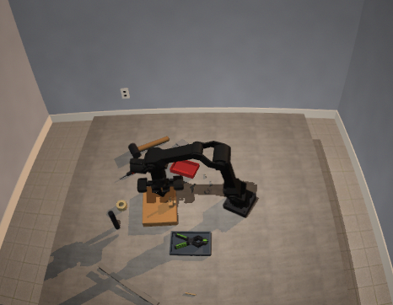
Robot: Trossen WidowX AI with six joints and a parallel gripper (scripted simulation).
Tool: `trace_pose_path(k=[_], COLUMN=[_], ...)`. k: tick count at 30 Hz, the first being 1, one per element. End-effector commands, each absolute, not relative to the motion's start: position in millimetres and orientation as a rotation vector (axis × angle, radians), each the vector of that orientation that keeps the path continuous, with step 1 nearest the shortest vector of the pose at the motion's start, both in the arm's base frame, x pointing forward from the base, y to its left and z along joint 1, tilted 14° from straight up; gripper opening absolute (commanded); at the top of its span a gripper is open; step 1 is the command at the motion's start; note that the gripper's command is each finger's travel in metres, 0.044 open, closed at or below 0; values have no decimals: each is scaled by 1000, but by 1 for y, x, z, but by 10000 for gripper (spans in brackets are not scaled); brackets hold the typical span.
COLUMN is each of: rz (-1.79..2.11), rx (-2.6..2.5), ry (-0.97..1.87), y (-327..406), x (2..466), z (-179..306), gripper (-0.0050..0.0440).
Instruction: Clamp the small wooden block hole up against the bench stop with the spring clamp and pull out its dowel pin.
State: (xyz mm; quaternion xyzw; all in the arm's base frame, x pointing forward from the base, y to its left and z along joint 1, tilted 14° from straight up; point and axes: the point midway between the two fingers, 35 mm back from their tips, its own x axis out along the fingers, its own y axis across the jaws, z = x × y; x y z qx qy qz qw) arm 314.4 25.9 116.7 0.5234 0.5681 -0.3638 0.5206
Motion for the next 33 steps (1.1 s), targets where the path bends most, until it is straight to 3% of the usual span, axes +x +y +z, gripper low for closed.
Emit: trace_pose_path(k=[1, 33], rz=[-872, -863], rx=[1254, 1255], ry=[1362, 1363], y=[27, 29], x=[313, 322], z=[117, 96], gripper=[0, 0])
